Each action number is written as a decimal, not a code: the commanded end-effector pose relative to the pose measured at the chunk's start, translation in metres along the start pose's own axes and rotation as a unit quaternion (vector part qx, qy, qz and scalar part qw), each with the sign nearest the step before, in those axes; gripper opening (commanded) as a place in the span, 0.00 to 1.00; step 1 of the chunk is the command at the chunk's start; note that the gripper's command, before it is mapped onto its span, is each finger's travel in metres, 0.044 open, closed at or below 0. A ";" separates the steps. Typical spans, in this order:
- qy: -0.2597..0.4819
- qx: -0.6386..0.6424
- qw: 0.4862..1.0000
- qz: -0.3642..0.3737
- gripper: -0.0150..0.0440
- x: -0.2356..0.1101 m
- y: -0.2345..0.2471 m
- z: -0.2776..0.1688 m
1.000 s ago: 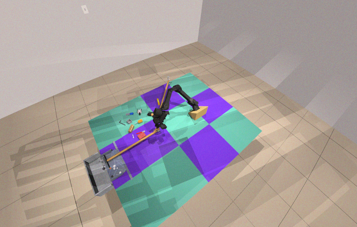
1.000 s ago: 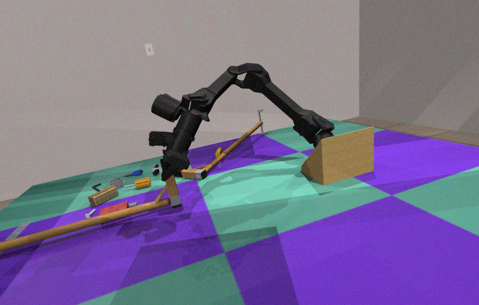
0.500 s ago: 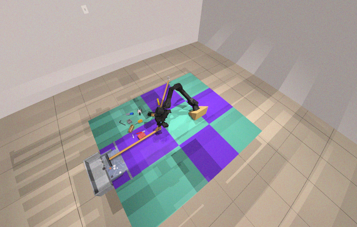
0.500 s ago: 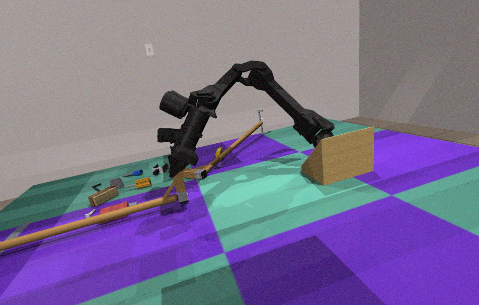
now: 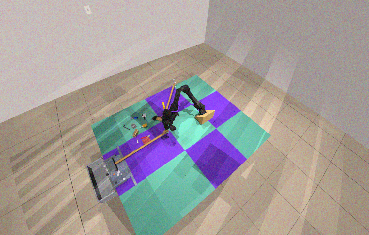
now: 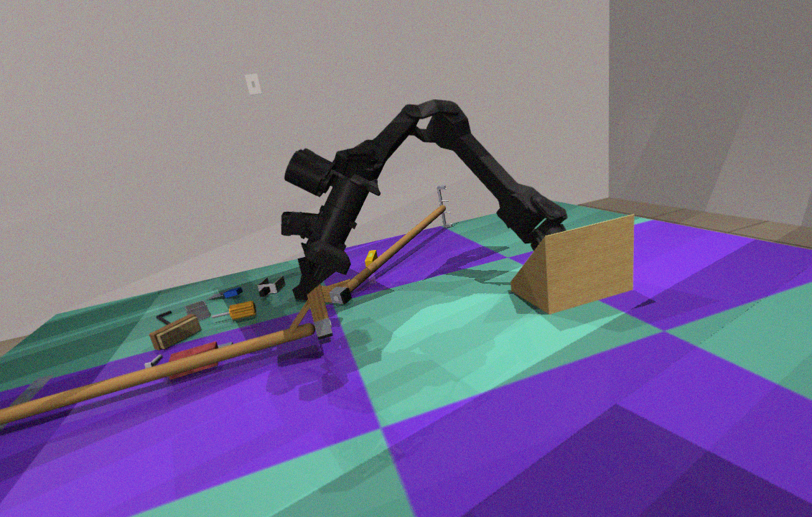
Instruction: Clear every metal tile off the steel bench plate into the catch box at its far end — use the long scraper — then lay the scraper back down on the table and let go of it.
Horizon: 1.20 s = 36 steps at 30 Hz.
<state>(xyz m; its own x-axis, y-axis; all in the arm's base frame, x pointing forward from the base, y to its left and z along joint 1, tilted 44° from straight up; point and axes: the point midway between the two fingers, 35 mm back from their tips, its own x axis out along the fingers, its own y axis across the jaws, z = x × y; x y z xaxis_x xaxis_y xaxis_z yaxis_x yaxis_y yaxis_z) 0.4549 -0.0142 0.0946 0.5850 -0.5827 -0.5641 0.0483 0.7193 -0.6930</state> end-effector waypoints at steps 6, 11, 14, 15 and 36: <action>-0.009 0.004 1.000 0.000 0.25 -0.014 -0.001 -0.006; -0.009 0.004 1.000 0.000 0.25 -0.019 -0.001 -0.012; -0.009 0.004 1.000 0.000 0.25 -0.022 -0.001 -0.016; -0.009 0.004 1.000 0.000 0.25 -0.023 -0.001 -0.017; -0.010 0.003 1.000 0.001 0.25 -0.042 -0.001 -0.045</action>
<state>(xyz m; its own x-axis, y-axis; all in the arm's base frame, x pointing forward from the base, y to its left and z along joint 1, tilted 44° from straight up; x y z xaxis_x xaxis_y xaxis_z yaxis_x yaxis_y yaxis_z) 0.3981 -0.0103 0.0953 0.5900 -0.5785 -0.5633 0.0455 0.7204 -0.6921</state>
